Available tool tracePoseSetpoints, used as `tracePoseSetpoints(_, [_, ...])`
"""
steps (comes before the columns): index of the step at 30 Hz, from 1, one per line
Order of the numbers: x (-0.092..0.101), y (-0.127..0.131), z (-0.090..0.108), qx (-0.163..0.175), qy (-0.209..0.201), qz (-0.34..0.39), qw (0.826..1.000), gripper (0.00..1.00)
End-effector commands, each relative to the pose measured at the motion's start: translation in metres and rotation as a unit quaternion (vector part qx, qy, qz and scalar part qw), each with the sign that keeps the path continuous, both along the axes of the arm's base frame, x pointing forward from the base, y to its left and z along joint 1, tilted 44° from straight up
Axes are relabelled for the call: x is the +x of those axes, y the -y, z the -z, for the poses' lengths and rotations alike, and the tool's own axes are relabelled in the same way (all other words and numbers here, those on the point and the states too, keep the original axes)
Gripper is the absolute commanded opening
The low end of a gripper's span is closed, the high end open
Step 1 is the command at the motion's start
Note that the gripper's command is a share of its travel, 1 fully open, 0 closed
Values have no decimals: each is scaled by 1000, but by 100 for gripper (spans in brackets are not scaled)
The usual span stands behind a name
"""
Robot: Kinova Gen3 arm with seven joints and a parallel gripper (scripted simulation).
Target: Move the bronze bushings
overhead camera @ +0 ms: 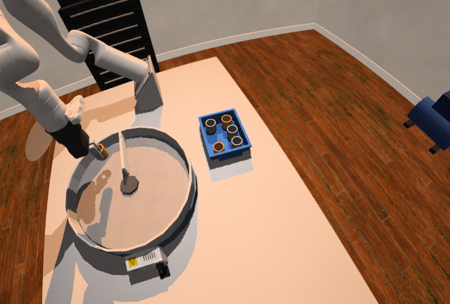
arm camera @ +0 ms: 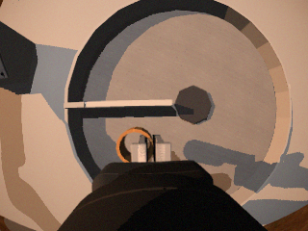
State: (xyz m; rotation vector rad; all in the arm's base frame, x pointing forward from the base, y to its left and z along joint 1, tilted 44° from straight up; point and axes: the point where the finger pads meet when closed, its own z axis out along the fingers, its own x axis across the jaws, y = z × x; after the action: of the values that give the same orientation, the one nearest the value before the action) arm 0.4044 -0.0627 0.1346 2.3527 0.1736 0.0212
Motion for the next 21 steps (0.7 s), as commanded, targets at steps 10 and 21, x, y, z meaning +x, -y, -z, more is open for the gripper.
tracePoseSetpoints(10, [2, 6, -9, 5, 4, 2, 1000, 0])
tracePoseSetpoints(21, [2, 6, -9, 5, 4, 2, 1000, 0])
